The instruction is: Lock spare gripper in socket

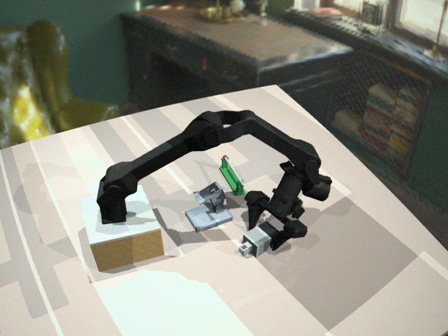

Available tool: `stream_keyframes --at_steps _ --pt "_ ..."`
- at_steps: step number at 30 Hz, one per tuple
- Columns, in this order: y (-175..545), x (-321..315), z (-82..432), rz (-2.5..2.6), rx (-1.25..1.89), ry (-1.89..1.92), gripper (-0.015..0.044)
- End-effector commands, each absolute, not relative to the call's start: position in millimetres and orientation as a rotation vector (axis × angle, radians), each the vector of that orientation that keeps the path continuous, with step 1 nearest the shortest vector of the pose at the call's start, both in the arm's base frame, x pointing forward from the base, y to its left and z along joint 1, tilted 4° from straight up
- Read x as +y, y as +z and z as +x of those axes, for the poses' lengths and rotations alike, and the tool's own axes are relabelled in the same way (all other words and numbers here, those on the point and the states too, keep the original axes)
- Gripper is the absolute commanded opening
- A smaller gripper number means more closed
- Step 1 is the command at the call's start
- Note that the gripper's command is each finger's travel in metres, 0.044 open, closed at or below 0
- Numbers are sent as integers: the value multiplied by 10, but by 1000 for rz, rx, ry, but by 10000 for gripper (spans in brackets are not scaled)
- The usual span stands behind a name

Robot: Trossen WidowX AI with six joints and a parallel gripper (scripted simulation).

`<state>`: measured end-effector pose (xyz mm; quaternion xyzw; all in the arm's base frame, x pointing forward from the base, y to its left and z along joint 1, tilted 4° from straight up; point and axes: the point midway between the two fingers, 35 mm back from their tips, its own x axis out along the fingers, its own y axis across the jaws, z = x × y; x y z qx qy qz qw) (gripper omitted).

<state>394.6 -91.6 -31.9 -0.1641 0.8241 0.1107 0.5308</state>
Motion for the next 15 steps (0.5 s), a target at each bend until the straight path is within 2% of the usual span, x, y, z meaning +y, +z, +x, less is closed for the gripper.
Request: stream_keyframes --at_steps 1,6,13,15 --pt "-391 -908 3930 -386 1972 262 440" --pt "-433 -905 3930 -386 1972 262 440" --pt "-433 -905 3930 -386 1972 262 256" --pt "-433 -905 3930 -386 1972 262 243"
